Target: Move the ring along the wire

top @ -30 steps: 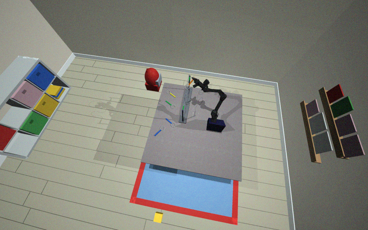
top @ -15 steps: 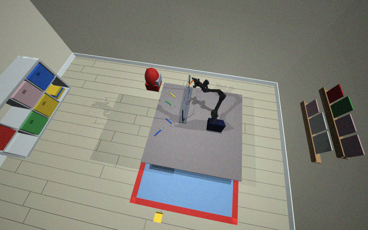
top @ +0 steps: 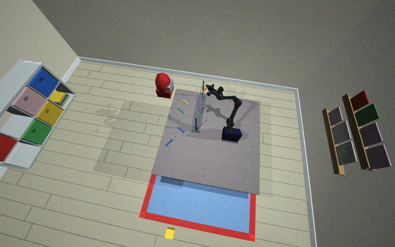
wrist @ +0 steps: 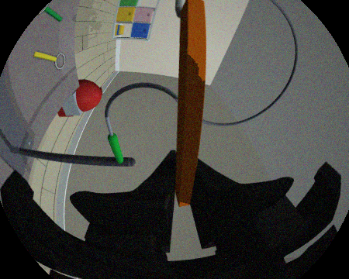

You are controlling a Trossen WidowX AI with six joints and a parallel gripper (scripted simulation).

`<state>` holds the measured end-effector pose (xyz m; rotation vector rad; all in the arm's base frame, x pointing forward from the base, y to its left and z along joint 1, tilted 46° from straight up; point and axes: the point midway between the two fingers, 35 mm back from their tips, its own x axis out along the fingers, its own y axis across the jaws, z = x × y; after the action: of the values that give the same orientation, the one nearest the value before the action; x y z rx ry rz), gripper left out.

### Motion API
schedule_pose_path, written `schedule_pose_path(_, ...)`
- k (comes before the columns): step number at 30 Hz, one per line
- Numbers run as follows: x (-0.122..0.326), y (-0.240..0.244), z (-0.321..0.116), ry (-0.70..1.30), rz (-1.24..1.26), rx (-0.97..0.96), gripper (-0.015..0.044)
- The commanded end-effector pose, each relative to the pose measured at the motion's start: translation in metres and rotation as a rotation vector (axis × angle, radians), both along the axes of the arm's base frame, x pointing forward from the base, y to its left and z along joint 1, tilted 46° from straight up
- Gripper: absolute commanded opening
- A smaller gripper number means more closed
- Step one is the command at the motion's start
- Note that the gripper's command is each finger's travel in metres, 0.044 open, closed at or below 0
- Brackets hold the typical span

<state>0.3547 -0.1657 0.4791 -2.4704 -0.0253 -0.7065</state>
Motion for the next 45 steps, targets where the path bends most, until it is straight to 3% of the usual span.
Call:
schedule_pose_path(1,0.002,-0.015,-0.013,0.009,0.000,0.118,-0.0150)
schedule_pose_path(24,0.006,-0.059,-0.087,0.037,0.009,0.692,-0.0150)
schedule_pose_path(45,0.007,-0.060,-0.167,0.064,0.017,1.211,-0.0150)
